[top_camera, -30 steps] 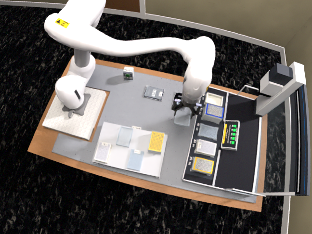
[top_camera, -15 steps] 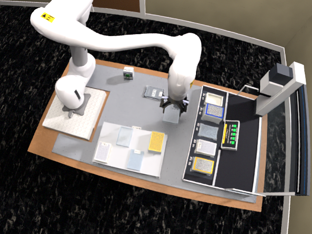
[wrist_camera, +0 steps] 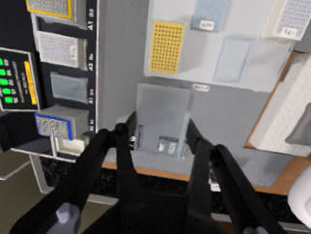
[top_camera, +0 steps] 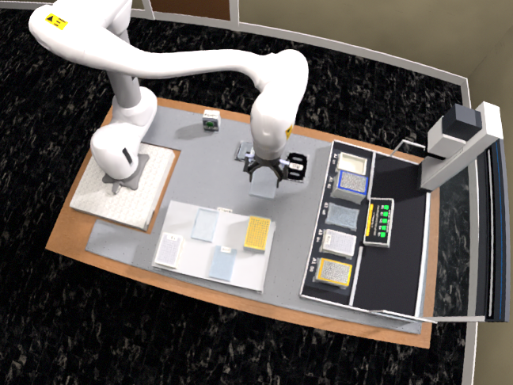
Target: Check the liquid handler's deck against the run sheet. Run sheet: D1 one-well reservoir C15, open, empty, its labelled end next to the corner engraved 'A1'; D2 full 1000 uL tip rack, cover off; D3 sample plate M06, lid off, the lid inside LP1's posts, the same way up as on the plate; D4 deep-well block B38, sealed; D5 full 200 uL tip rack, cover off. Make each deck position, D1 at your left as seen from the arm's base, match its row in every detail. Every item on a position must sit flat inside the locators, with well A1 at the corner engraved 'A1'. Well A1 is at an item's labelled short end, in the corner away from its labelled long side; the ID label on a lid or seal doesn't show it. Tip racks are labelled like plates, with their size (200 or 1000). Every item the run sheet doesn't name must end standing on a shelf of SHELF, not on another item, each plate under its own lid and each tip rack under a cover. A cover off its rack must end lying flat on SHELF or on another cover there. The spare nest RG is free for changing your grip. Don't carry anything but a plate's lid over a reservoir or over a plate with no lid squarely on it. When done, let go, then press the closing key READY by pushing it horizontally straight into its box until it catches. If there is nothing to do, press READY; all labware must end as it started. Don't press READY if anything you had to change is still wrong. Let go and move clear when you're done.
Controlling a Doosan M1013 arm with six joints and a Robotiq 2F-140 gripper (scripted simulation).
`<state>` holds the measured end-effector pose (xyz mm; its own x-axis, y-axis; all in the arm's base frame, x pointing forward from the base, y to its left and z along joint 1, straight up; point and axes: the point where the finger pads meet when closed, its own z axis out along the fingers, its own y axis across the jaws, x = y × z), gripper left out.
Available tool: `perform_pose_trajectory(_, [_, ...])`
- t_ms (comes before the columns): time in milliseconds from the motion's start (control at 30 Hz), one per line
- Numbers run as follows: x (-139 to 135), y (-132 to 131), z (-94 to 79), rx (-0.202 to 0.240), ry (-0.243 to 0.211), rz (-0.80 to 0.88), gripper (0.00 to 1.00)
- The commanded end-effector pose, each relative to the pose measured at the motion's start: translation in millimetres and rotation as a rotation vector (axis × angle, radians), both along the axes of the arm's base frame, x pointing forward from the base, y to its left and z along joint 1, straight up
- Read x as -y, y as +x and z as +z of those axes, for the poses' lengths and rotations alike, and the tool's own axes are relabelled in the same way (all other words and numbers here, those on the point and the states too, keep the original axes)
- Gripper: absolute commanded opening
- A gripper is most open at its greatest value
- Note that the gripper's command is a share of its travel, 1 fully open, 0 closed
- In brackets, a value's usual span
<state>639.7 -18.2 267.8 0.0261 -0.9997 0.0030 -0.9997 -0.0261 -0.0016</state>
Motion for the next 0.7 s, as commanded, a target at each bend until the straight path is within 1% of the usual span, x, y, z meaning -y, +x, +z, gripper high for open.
perform_pose_trajectory(0, [0, -18, 1.0, 0.002, 0.000, 0.000, 0.10])
perform_pose_trajectory(167, [-1, -43, 0.9, 0.002, 0.000, 0.000, 0.10])
perform_pose_trajectory(233, [-1, -43, 0.9, 0.002, 0.000, 0.000, 0.10])
perform_pose_trajectory(567, [-1, -93, 0.7, 0.002, 0.000, 0.000, 0.10])
perform_pose_trajectory(667, [-1, -94, 0.7, 0.002, 0.000, 0.000, 0.10])
